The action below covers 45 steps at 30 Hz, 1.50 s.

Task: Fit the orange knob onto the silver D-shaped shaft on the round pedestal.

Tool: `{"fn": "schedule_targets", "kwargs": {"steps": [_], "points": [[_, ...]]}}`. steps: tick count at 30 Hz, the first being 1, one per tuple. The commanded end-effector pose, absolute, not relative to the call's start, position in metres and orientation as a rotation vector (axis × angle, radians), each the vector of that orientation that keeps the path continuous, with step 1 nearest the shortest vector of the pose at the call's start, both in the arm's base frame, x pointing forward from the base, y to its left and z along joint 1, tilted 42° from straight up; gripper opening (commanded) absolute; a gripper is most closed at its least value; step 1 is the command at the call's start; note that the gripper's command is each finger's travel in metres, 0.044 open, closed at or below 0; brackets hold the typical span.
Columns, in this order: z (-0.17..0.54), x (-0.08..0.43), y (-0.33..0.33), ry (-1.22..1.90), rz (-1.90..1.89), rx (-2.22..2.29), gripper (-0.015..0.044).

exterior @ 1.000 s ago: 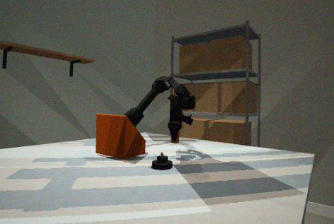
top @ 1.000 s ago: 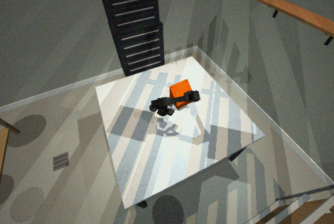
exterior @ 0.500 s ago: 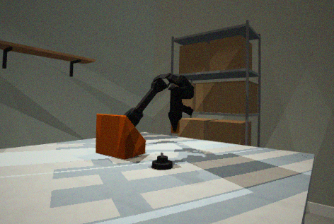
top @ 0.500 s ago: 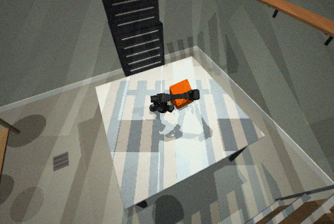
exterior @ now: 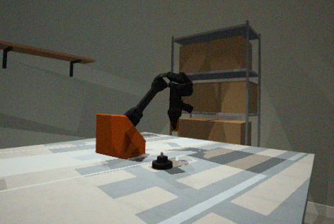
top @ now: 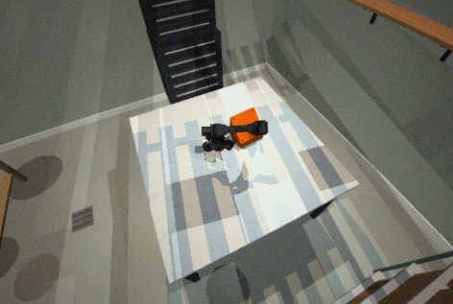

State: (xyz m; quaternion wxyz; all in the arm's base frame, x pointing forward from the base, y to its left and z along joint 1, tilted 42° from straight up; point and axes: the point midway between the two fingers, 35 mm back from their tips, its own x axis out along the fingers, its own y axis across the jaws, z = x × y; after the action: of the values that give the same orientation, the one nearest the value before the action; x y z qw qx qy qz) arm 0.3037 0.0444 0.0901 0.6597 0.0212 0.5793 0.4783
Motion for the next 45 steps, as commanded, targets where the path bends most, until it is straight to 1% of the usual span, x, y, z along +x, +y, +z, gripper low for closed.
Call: {"fn": "schedule_targets", "kwargs": {"steps": [1, 23, 45], "points": [[0.082, 0.312, 0.036, 1.303, 1.075, 0.039, 0.0], [0.026, 0.338, 0.005, 1.302, 1.072, 0.035, 0.0], [-0.037, 0.351, -0.026, 1.301, 1.073, 0.035, 0.0]]}}
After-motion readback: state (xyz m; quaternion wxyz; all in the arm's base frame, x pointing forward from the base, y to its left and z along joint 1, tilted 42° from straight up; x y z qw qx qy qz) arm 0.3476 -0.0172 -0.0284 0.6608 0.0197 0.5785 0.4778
